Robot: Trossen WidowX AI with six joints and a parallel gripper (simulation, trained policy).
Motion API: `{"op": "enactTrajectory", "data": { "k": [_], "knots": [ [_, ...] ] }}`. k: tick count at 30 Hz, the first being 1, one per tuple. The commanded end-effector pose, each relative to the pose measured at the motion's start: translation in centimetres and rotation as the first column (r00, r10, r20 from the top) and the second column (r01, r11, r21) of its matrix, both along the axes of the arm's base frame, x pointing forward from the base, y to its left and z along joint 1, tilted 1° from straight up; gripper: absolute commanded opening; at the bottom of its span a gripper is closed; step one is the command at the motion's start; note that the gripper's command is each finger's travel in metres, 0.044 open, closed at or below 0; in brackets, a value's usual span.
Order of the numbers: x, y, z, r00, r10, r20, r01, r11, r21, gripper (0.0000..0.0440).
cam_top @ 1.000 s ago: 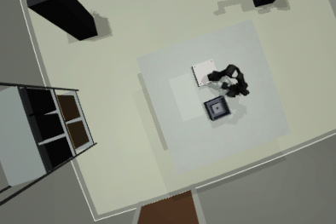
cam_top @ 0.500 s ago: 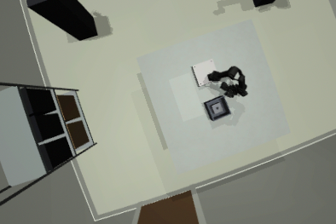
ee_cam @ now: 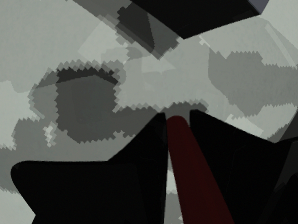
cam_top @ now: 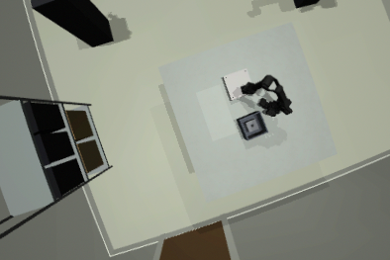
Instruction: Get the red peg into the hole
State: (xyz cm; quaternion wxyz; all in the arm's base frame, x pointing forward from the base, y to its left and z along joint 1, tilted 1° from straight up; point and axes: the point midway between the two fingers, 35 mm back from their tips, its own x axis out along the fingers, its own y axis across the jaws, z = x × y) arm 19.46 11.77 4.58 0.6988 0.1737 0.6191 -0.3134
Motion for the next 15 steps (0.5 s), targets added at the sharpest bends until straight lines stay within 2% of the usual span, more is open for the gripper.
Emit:
{"op": "enactTrajectory", "data": {
  "k": [1,8,15],
  "knots": [
    [1.1,-0.2,2.0,0.999,-0.007,0.045,0.007,1.000,0.002,0.0000],
    [3.1,-1.5,5.1,0.992,-0.068,0.110,0.069,0.998,-0.006,0.0000],
    [5.2,-3.7,6.6,0.976,-0.147,0.160,0.151,0.988,-0.013,0.0000]
  ]
}}
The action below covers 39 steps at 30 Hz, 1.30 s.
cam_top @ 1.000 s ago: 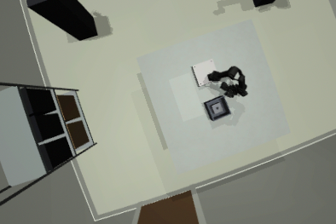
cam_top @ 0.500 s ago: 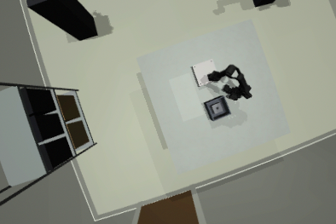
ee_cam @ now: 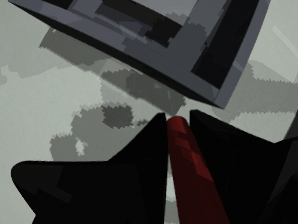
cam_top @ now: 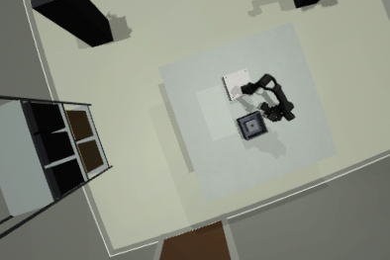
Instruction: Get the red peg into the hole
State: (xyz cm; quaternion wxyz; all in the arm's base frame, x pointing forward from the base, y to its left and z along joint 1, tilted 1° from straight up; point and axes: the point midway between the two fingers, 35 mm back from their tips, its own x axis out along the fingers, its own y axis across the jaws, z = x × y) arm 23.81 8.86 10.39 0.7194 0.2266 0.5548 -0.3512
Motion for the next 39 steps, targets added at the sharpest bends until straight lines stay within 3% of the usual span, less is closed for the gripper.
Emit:
{"op": "enactTrajectory", "data": {
  "k": [1,18,36,39],
  "knots": [
    [1.1,-1.2,0.9,0.999,-0.033,0.030,0.033,0.999,-0.006,0.0000],
    [5.8,-7.7,0.2,0.991,-0.120,0.059,0.122,0.992,-0.023,0.0000],
    [8.2,-11.5,-4.1,1.000,-0.013,-0.015,0.014,0.999,0.037,0.0000],
    [8.1,-11.5,-5.0,0.999,0.013,-0.038,-0.011,0.998,0.054,0.0027]
  ]
}}
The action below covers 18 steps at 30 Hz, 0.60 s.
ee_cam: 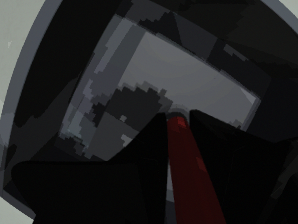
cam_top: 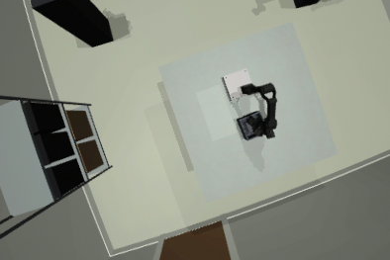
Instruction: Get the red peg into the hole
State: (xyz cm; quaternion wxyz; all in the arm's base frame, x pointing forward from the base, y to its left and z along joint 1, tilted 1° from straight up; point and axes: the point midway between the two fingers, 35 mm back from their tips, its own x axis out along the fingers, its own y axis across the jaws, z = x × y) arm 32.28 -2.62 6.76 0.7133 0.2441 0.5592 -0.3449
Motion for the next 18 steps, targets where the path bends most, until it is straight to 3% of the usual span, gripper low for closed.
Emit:
{"op": "enactTrajectory", "data": {
  "k": [1,5,8,11,18],
  "knots": [
    [-0.4,-0.1,-1.7,0.998,0.033,-0.046,-0.032,0.999,0.022,0.0047],
    [-0.3,-0.2,-2.6,0.997,0.047,-0.067,-0.044,0.998,0.043,0.0144],
    [0.3,-0.7,-2.6,0.996,0.065,-0.068,-0.062,0.997,0.048,0.0159],
    [1.1,-0.8,-2.1,0.995,0.077,-0.061,-0.073,0.996,0.060,0.0211],
    [3.4,-0.8,-0.7,0.995,0.087,-0.047,-0.082,0.991,0.105,0.0394]
  ]
}}
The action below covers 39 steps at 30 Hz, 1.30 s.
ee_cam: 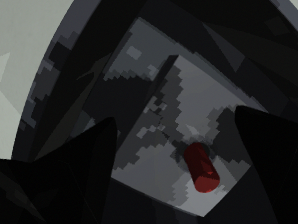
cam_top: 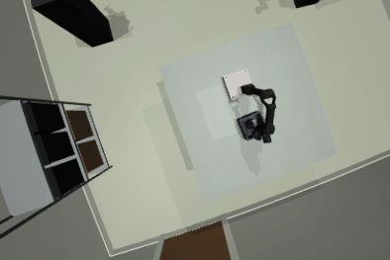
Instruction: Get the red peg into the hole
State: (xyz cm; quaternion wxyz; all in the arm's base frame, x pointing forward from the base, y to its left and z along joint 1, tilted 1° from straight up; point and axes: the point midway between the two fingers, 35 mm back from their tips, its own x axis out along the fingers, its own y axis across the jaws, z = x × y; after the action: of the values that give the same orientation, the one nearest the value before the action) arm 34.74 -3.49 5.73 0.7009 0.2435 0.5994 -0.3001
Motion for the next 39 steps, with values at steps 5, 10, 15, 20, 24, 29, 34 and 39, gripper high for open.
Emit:
{"op": "enactTrajectory", "data": {
  "k": [5,10,15,20,24,29,34,39],
  "knots": [
    [2.8,0.5,1.4,1.000,0.018,0.015,-0.019,0.998,0.066,0.0440],
    [4.7,1.2,2.7,0.998,0.036,0.056,-0.042,0.994,0.102,0.0440],
    [6.6,2.0,3.9,0.993,0.056,0.104,-0.069,0.989,0.129,0.0440],
    [6.9,2.1,4.1,0.992,0.059,0.112,-0.073,0.988,0.133,0.0440],
    [6.9,2.1,4.1,0.992,0.059,0.113,-0.074,0.988,0.133,0.0440],
    [6.9,2.1,4.1,0.992,0.060,0.113,-0.075,0.988,0.133,0.0440],
    [6.9,2.1,4.1,0.992,0.060,0.114,-0.075,0.988,0.133,0.0440],
    [6.9,2.1,4.1,0.992,0.060,0.114,-0.075,0.988,0.133,0.0440]
  ]
}}
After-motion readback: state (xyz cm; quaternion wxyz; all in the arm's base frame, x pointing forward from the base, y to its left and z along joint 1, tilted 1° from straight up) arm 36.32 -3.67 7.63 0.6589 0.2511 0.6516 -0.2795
